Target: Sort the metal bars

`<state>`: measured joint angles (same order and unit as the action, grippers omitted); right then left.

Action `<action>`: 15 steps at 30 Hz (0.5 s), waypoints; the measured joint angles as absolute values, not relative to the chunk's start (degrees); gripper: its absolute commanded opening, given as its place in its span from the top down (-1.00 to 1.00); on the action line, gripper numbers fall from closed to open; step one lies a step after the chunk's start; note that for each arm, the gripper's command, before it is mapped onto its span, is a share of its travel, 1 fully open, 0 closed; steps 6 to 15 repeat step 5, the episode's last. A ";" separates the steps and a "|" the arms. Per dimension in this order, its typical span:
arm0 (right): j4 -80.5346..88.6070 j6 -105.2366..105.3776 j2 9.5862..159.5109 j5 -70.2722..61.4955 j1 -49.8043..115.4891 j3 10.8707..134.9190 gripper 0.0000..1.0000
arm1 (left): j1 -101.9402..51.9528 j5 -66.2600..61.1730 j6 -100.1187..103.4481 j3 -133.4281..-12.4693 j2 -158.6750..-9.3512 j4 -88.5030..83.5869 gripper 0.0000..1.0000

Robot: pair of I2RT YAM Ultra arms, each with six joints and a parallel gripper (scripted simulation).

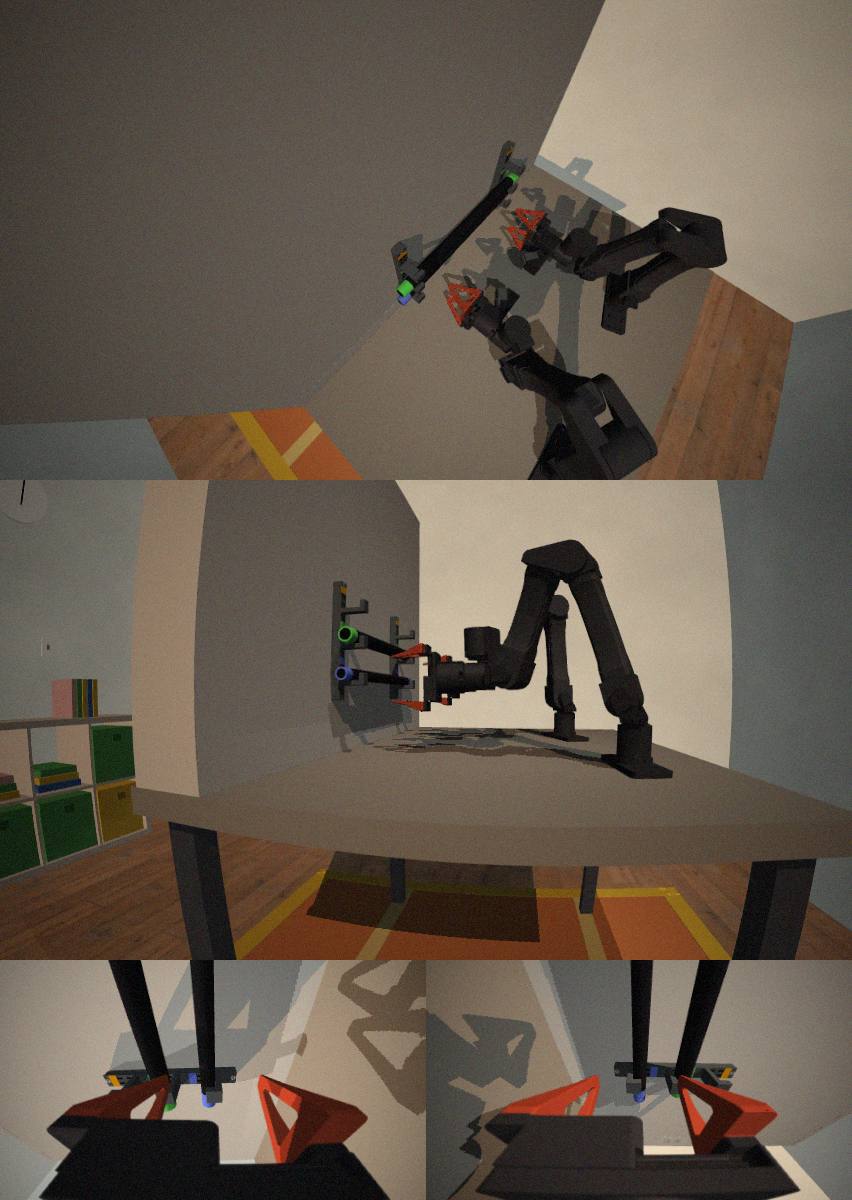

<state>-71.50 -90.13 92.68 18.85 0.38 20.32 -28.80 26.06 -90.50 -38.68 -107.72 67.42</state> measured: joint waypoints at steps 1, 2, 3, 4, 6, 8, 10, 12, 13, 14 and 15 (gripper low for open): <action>-71.50 -90.13 92.64 18.87 0.38 20.27 -0.98 | -28.82 26.09 -90.50 -38.65 -107.70 67.42 -0.98; -71.50 -90.13 92.62 18.90 0.40 20.25 -0.99 | -28.82 26.11 -90.50 -38.61 -107.68 67.44 -0.99; -71.50 -90.13 92.58 18.90 0.43 20.21 -1.00 | -28.84 26.11 -90.50 -38.57 -107.66 67.44 -1.00; -71.50 -90.13 92.55 18.92 0.43 20.18 -1.00 | -28.86 26.13 -90.50 -38.54 -107.61 67.46 -1.00; -71.50 -90.13 92.51 18.92 0.45 20.14 -1.00 | -28.86 26.13 -90.50 -38.50 -107.59 67.46 -1.00; -71.50 -90.13 92.51 18.92 0.45 20.14 -1.00 | -28.86 26.13 -90.50 -38.50 -107.59 67.46 -1.00; -71.50 -90.13 92.51 18.92 0.45 20.14 -1.00 | -28.86 26.13 -90.50 -38.50 -107.59 67.46 -1.00; -71.50 -90.13 92.51 18.92 0.45 20.14 -1.00 | -28.86 26.13 -90.50 -38.50 -107.59 67.46 -1.00; -71.50 -90.13 92.51 18.92 0.45 20.14 -1.00 | -28.86 26.13 -90.50 -38.50 -107.59 67.46 -1.00; -71.50 -90.13 92.51 18.92 0.45 20.14 -1.00 | -28.86 26.13 -90.50 -38.50 -107.59 67.46 -1.00; -71.50 -90.13 92.51 18.92 0.45 20.14 -1.00 | -28.86 26.13 -90.50 -38.50 -107.59 67.46 -1.00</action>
